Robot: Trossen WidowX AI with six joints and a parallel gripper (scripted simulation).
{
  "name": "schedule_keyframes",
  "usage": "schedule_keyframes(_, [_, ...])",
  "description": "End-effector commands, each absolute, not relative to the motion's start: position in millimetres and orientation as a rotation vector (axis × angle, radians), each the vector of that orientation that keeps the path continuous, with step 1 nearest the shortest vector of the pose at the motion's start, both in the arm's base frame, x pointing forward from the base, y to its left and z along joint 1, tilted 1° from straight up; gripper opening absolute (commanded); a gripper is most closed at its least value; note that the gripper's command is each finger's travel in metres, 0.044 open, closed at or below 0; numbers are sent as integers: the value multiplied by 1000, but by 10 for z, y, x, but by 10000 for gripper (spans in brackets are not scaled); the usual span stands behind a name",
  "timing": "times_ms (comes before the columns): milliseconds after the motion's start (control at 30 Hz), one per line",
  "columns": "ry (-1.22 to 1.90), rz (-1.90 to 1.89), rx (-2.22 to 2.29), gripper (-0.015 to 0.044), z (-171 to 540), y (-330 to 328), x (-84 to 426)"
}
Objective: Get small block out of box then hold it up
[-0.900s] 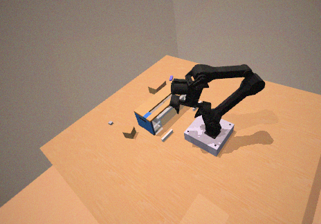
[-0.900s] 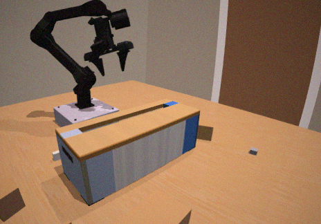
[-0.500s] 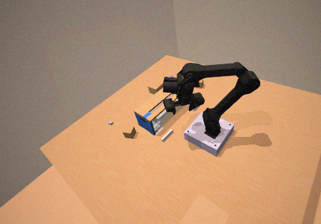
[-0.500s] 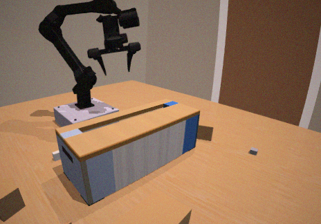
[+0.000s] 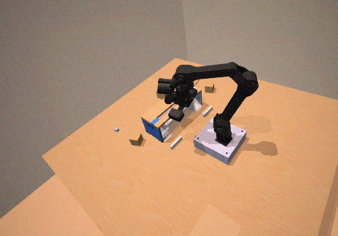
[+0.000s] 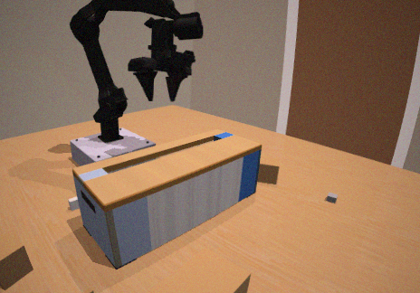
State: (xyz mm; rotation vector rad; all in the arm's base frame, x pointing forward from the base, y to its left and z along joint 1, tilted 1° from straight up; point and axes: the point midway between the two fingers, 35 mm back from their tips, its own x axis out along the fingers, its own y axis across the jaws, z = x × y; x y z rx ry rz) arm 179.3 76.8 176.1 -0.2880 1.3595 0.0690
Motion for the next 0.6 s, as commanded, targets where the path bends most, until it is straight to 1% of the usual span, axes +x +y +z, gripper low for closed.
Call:
schedule_keyframes(0, [1439,479,-951,400,1564,557,2409])
schedule_keyframes(400, [1425,994,-1473,400,1376,335,2754])
schedule_keyframes(567, [1424,1005,-1482,400,1372,330,2760])
